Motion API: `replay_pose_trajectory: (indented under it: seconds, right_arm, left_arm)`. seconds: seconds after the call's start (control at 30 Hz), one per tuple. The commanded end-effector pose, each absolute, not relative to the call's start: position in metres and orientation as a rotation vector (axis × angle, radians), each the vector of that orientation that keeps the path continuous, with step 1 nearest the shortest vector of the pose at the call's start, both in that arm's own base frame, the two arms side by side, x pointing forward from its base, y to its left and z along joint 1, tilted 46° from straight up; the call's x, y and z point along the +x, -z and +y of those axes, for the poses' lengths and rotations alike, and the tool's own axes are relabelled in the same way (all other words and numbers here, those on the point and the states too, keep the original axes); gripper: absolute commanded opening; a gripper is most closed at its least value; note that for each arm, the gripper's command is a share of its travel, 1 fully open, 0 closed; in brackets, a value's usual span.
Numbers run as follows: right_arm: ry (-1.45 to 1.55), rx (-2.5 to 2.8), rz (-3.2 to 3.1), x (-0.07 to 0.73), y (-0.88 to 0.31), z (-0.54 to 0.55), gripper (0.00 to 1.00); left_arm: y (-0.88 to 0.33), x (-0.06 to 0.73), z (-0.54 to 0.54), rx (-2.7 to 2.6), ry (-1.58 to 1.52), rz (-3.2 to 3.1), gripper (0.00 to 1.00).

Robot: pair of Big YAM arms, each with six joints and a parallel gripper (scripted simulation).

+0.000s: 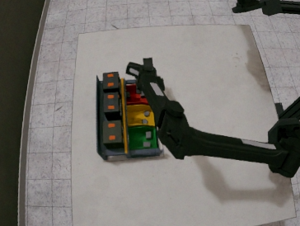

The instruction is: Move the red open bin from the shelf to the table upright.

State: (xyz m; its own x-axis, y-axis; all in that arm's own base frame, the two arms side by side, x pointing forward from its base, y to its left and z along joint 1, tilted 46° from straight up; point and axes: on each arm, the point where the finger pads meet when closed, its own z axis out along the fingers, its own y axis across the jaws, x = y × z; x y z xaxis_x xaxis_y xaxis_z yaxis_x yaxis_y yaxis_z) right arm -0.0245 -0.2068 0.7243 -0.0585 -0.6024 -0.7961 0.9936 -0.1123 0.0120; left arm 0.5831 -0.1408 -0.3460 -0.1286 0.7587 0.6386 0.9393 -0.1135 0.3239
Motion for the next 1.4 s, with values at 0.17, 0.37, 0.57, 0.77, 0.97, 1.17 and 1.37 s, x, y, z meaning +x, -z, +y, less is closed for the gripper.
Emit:
replay_pose_trajectory:
  seconds: [0.17,0.37,0.57,0.77,0.97,1.17,1.37]
  right_arm:
    - [1.581,0.73,0.642,-0.023,-0.751,-0.178,1.0]
    - [1.581,0.73,0.642,-0.023,-0.751,-0.178,1.0]
    - [1.581,0.73,0.642,-0.023,-0.751,-0.178,1.0]
    - [1.581,0.73,0.642,-0.023,-0.751,-0.178,1.0]
    - [1.581,0.73,0.642,-0.023,-0.751,-0.178,1.0]
    - [1.581,0.73,0.642,-0.023,-0.751,-0.178,1.0]
    - [1.581,0.73,0.642,-0.023,-0.751,-0.178,1.0]
  left_arm:
    - [0.357,0.598,-0.132,-1.903,1.079,-1.913,0.9]
    - [0.364,0.6,-0.126,-1.904,1.077,-1.91,0.9]
    - [0.367,0.6,-0.13,-1.917,1.08,-1.901,0.9]
    - [0.369,0.601,-0.127,-1.914,1.077,-1.899,0.9]
    - [0.367,0.602,-0.127,-1.914,1.08,-1.902,0.9]
    - [0.367,0.601,-0.126,-1.914,1.076,-1.899,0.9]
    - [0.373,0.595,-0.119,-1.906,1.063,-1.892,0.9]
